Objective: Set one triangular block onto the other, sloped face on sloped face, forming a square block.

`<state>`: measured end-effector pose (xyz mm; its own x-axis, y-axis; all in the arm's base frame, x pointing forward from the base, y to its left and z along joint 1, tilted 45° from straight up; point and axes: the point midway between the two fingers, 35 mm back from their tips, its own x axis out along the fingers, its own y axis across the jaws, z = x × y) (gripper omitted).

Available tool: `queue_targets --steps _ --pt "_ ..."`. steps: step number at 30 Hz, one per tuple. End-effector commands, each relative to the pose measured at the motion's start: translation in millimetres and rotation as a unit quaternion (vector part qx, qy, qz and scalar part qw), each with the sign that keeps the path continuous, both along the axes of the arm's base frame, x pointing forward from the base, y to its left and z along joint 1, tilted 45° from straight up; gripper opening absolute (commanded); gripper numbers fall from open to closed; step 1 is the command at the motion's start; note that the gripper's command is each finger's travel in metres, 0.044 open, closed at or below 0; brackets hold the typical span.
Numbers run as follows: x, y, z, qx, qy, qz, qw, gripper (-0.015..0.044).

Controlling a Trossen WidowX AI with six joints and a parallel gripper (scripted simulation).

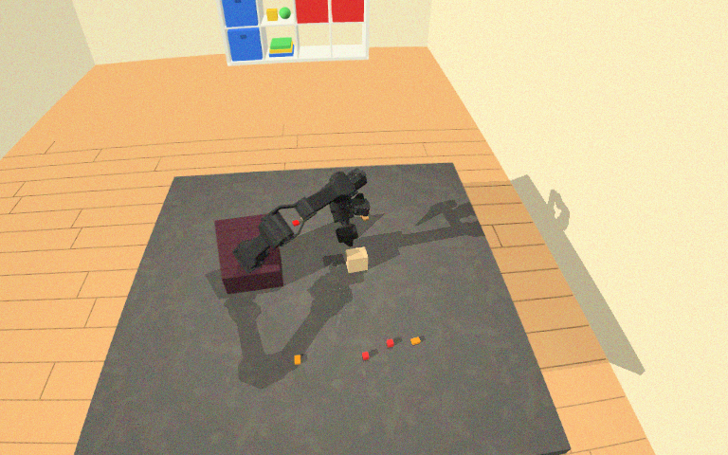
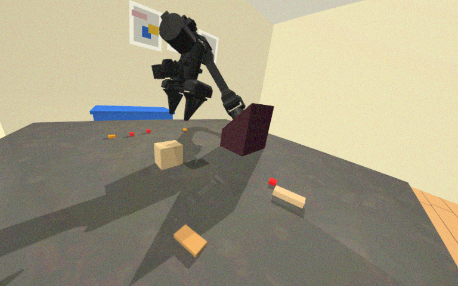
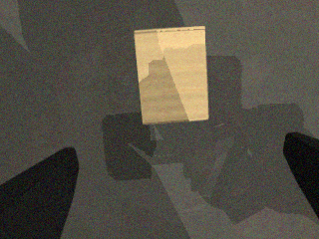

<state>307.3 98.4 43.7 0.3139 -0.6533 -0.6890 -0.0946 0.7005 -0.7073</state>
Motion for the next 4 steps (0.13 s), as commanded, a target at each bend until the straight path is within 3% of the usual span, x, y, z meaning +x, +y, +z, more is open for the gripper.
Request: queue_targets --steps 1,4 --pt "0.3 0.4 0.3 0.0 0.0 0.002 1.0 0.044" --pt "0.3 0.4 0.3 0.0 0.0 0.002 1.0 0.044"
